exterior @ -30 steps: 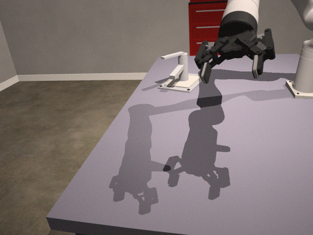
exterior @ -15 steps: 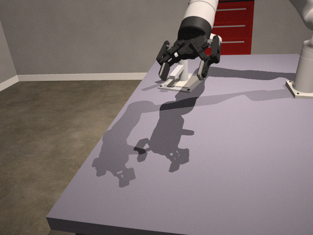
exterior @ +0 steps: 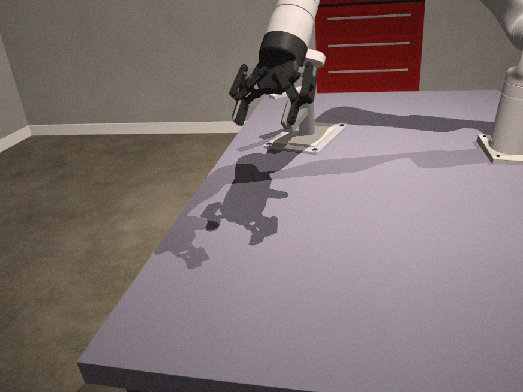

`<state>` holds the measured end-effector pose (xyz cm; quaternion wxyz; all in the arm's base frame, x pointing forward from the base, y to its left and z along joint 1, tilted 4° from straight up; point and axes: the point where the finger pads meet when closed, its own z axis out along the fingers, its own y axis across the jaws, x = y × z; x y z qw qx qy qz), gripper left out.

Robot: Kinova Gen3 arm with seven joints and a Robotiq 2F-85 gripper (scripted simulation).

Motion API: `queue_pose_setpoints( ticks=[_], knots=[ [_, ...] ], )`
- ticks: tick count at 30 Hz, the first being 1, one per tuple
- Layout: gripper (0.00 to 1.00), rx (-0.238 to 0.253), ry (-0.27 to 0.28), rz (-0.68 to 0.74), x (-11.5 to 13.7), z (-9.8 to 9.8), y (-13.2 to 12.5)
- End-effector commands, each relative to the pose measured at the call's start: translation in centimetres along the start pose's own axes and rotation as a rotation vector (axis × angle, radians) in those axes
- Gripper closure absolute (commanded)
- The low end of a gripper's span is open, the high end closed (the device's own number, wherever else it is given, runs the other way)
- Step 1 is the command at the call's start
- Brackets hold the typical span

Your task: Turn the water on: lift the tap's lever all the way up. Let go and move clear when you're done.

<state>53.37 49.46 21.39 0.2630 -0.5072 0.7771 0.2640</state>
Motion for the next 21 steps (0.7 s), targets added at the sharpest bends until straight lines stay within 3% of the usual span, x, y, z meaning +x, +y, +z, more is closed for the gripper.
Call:
queue_pose_setpoints(
  ticks=[1, 3, 16, 18, 21],
  knots=[
    [0.00, 0.020, 0.007, 0.011, 0.4, -0.9, -2.2],
    [0.00, 0.039, 0.052, 0.014, 2.3, -2.1, -4.9],
    [0.00, 0.098, 0.209, 0.042, 9.2, -7.3, -13.0],
    [0.00, 0.098, 0.209, 0.042, 9.2, -7.3, -13.0],
    [0.00, 0.115, 0.263, 0.058, 11.7, -9.4, -15.3]
  ],
)
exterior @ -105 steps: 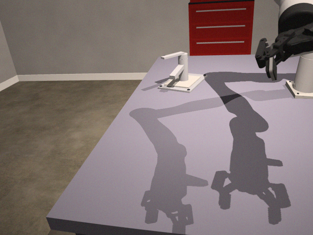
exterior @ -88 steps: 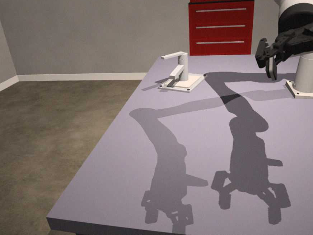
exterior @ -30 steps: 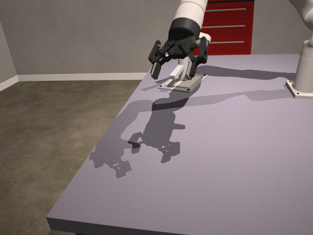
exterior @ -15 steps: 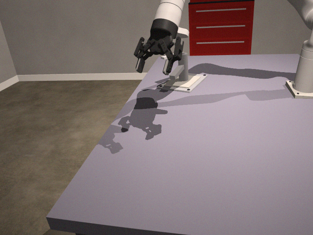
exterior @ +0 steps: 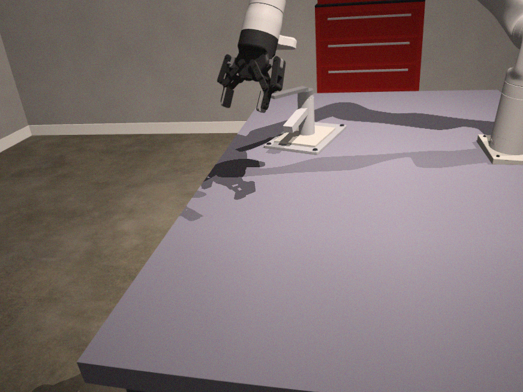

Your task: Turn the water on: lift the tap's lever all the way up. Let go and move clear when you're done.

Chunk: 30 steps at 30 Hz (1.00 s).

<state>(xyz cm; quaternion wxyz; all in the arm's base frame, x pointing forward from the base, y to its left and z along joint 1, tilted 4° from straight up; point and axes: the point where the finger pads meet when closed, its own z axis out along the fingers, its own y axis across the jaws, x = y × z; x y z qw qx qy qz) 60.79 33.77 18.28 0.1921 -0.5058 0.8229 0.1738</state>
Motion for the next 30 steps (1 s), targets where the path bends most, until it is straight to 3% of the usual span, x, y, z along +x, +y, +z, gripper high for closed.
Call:
queue_pose_setpoints(
  ticks=[1, 12, 14, 16, 30],
  knots=[
    [0.00, 0.023, 0.046, 0.022, 2.6, -1.5, -3.2],
    [0.00, 0.060, 0.201, 0.082, 10.8, -5.8, -9.4],
    [0.00, 0.060, 0.201, 0.082, 10.8, -5.8, -9.4],
    [0.00, 0.068, 0.247, 0.104, 13.3, -7.3, -10.9],
    [0.00, 0.087, 0.423, 0.208, 23.1, -13.8, -15.3]
  ],
)
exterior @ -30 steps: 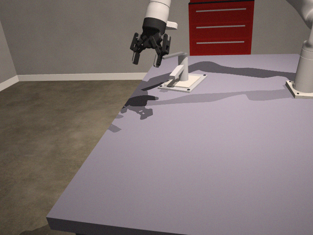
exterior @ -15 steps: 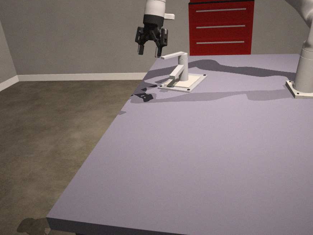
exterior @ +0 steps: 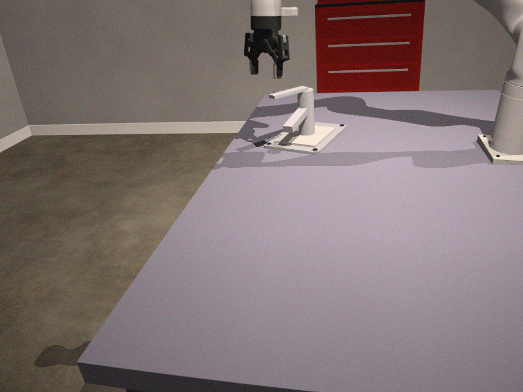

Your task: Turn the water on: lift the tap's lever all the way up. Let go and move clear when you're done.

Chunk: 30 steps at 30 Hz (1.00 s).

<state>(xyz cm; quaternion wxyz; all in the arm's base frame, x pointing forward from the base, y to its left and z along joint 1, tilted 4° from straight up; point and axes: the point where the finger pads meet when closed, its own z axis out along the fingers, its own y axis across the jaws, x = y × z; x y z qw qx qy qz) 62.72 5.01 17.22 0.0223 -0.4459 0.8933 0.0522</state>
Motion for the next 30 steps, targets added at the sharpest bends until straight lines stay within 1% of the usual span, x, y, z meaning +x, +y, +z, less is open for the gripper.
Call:
queue_pose_setpoints(
  ticks=[1, 5, 10, 15, 23, 24, 30],
  knots=[
    [0.00, 0.006, 0.011, 0.025, 1.5, -0.5, -1.5],
    [0.00, 0.005, 0.054, 0.053, 4.2, -1.1, -2.7],
    [0.00, 0.004, 0.087, 0.076, 6.2, -1.6, -3.5],
    [0.00, 0.003, 0.100, 0.085, 7.0, -1.8, -3.8],
    [0.00, 0.003, 0.102, 0.087, 7.2, -1.8, -3.9],
    [0.90, 0.003, 0.102, 0.087, 7.2, -1.8, -3.9],
    [0.90, 0.003, 0.102, 0.087, 7.2, -1.8, -3.9]
  ],
)
